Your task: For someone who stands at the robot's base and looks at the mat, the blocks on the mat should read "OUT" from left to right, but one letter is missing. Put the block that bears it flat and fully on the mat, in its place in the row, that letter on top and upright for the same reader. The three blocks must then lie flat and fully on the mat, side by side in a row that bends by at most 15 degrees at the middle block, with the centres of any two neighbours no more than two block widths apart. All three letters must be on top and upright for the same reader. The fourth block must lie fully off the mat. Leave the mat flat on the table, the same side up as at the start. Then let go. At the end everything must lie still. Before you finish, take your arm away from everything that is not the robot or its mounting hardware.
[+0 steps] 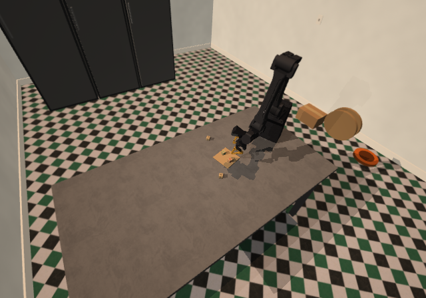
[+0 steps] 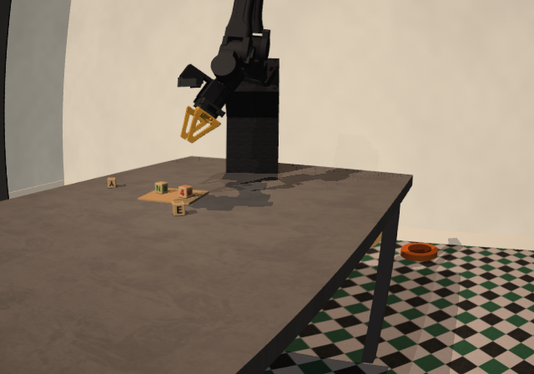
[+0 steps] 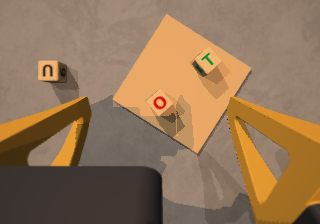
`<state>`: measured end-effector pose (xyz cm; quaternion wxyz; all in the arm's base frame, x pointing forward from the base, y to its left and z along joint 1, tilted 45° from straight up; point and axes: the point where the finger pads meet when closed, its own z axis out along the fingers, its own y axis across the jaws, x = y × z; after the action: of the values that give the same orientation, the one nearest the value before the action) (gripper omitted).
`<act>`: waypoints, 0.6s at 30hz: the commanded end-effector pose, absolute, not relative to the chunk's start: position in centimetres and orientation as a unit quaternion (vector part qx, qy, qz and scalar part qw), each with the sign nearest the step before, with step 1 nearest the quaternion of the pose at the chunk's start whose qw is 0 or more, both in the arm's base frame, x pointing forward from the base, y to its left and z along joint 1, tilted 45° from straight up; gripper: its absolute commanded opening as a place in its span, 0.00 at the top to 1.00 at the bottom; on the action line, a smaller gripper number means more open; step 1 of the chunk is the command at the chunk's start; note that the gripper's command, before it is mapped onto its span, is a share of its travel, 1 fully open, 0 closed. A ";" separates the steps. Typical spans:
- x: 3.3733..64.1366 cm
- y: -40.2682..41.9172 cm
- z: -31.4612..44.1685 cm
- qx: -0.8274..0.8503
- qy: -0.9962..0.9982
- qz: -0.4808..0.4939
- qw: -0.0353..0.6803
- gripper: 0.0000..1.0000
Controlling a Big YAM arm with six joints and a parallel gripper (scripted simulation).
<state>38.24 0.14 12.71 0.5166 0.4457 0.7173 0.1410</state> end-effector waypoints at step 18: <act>38.7 -7.4 11.3 0.434 0.711 0.146 0.534 0.00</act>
<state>38.16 -7.83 9.87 0.5146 0.4534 0.7140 0.1408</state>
